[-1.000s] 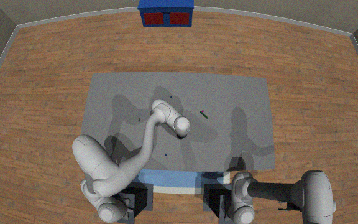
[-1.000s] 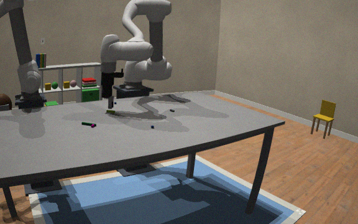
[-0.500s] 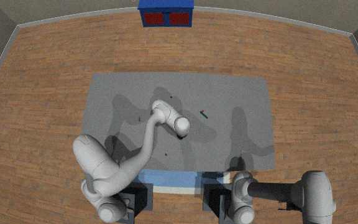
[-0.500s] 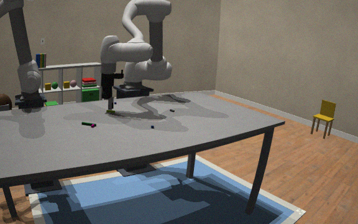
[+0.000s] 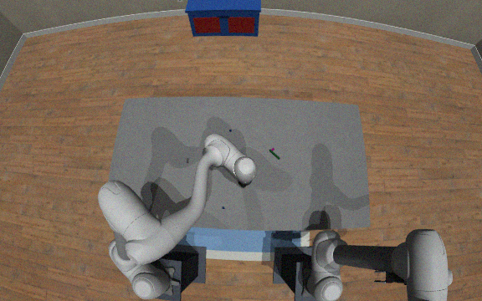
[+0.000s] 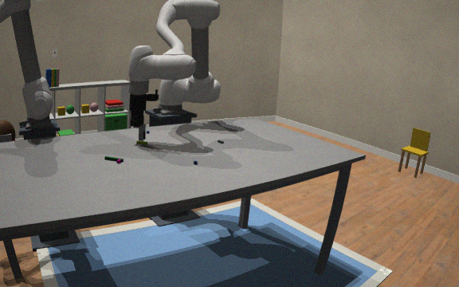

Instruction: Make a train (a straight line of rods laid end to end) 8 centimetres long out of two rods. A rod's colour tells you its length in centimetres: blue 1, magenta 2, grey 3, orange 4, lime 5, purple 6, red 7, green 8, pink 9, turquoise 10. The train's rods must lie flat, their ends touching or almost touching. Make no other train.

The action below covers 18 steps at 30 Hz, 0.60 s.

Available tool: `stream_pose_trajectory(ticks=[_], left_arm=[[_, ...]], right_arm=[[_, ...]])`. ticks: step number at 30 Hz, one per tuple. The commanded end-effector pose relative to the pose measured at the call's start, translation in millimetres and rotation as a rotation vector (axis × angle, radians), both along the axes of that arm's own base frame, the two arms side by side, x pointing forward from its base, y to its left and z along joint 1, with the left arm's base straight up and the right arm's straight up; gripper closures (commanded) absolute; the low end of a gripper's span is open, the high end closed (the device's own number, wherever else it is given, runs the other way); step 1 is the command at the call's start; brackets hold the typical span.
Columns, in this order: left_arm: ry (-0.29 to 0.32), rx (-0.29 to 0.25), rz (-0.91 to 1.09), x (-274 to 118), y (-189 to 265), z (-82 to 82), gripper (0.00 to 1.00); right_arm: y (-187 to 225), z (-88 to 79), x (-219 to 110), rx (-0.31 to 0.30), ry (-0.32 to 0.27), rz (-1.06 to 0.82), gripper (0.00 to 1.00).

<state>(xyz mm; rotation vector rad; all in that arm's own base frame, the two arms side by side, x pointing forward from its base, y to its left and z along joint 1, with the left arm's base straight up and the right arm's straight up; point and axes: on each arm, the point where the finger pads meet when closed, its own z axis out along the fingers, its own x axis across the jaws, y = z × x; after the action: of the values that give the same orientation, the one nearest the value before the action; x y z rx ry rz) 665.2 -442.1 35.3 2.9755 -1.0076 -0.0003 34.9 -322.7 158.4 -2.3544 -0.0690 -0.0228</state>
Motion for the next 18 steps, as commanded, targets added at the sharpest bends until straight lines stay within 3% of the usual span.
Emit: stream_pose_trajectory(ticks=[1, 18], left_arm=[[-0.001, -0.001, 0.0, 0, 0, 0.5, 0.46], [-0.001, -0.001, 0.0, 0, 0, -10.7, 0.46]], right_arm=[[0, 0.3, 0, -0.001, 0.0, 0.0, 0.0], [0, 0.3, 0, -0.001, 0.0, 0.0, 0.0]])
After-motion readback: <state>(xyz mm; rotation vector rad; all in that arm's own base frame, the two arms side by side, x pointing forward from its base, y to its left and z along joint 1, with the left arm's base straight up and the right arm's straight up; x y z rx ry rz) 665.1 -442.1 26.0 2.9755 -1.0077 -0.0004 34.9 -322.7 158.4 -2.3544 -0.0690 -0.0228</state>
